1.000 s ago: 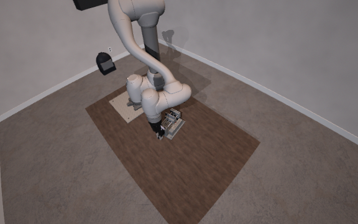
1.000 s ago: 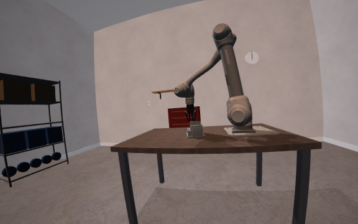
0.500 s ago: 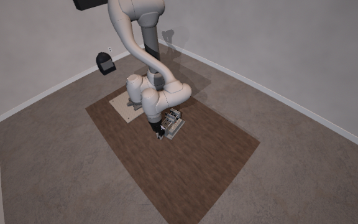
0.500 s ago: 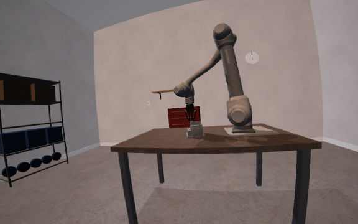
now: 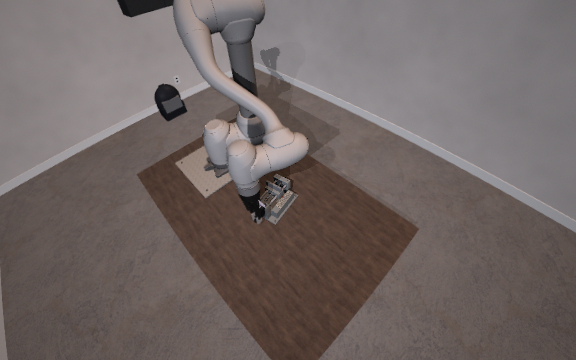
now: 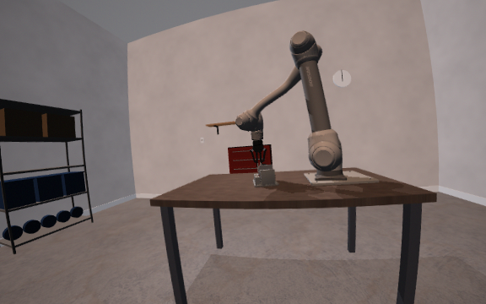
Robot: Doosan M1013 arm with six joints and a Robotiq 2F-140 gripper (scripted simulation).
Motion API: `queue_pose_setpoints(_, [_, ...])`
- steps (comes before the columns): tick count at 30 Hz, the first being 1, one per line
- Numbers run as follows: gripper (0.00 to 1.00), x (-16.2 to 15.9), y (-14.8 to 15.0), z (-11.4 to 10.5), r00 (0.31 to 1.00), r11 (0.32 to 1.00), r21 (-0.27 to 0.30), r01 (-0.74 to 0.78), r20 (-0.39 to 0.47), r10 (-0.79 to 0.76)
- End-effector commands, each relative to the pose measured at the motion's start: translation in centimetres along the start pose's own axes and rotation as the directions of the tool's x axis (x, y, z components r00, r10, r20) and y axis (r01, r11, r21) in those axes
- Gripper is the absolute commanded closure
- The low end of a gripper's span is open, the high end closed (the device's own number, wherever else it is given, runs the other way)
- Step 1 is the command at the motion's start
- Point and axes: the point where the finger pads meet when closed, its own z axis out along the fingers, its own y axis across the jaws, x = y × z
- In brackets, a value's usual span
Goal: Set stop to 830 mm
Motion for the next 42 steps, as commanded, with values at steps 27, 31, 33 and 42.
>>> queue_pose_setpoints(27, [0.96, 0.0, 0.5, -1.8, 1.000, 1.000, 0.000, 0.000, 0.000, 0.000])
queue_pose_setpoints(31, [0.96, 0.0, 0.7, -2.0, 1.000, 1.000, 0.000, 0.000, 0.000, 0.000])
queue_pose_setpoints(33, [0.96, 0.0, 0.8, -2.2, 1.000, 1.000, 0.000, 0.000, 0.000, 0.000])
queue_pose_setpoints(42, [0.96, 0.0, 1.3, -2.6, 1.000, 1.000, 0.000, 0.000, 0.000, 0.000])
